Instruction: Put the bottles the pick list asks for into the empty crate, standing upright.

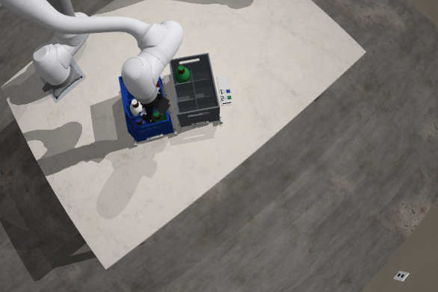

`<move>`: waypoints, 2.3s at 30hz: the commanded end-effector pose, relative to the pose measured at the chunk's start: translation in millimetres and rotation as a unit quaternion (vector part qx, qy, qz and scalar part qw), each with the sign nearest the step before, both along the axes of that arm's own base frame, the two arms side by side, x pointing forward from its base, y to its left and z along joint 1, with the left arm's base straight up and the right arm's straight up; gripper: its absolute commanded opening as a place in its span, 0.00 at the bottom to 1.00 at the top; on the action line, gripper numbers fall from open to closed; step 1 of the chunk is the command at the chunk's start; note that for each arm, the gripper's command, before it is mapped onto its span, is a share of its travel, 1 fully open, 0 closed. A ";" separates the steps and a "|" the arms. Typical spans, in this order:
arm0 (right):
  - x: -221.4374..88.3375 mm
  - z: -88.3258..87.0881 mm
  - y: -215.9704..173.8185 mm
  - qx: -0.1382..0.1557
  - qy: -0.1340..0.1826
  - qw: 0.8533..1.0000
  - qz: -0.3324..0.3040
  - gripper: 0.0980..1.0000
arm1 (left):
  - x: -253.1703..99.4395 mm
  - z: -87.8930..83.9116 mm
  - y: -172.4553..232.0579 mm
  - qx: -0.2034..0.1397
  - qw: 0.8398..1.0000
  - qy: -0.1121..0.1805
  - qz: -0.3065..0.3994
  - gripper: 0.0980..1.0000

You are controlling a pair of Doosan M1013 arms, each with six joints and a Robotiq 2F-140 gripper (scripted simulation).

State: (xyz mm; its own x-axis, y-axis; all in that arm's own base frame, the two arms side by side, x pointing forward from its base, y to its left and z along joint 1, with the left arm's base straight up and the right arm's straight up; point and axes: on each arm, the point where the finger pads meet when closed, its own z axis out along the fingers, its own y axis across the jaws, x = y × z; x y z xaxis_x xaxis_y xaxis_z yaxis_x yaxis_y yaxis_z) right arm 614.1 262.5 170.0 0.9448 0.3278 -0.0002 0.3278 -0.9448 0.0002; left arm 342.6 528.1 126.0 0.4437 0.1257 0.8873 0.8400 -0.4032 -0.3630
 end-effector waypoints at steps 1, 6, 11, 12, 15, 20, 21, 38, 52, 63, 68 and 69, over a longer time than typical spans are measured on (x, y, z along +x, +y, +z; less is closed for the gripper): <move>0.3 -0.1 0.2 0.000 -0.001 1.000 0.000 0.38 | 0.2 0.6 0.2 0.000 1.000 0.000 0.000 1.00; 0.3 -0.2 0.2 0.000 -0.001 1.000 0.000 0.38 | 0.2 0.6 0.2 0.000 1.000 0.000 0.000 1.00; 0.3 2.1 0.2 0.000 -0.001 1.000 0.000 0.00 | 0.2 0.6 0.2 0.000 1.000 0.000 0.000 1.00; 0.3 2.1 0.2 0.000 -0.001 1.000 0.000 0.00 | 0.2 0.6 0.2 0.000 1.000 0.000 0.000 1.00; 0.3 2.1 0.2 0.000 -0.001 1.000 0.000 0.00 | 0.2 0.6 0.2 0.000 1.000 0.000 0.000 1.00; 0.3 2.0 0.2 0.000 -0.001 1.000 0.000 0.00 | 0.2 0.6 0.2 0.000 1.000 0.000 0.000 1.00; 0.3 2.0 0.2 0.000 -0.001 1.000 0.000 0.00 | 0.2 0.6 0.2 0.000 1.000 0.000 0.000 1.00; 0.3 2.0 0.2 0.000 -0.001 1.000 0.000 0.00 | 0.2 0.6 0.2 0.000 1.000 0.000 0.000 1.00; 0.3 3.8 0.2 0.000 -0.001 1.000 0.000 0.00 | 0.2 0.6 0.2 0.000 1.000 0.000 0.000 1.00; 0.2 22.1 0.2 0.000 -0.001 1.000 0.000 0.00 | 0.2 0.6 0.2 0.000 1.000 0.000 0.000 1.00; 0.2 27.1 0.2 0.000 -0.001 1.000 0.000 0.00 | 0.2 0.6 0.2 0.000 1.000 0.000 0.000 1.00; 0.2 28.7 0.2 0.000 -0.001 1.000 0.000 0.00 | 0.2 0.6 0.2 0.000 1.000 0.000 0.000 1.00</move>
State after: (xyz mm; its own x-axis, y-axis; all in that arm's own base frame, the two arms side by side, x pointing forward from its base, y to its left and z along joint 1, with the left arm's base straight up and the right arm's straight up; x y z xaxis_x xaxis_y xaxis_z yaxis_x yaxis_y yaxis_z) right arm 614.0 262.5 194.2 0.9448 0.3278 -0.0002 0.3278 -0.9448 0.0002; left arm 342.6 528.1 126.0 0.4437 0.1257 0.8873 0.8400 -0.4032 -0.3630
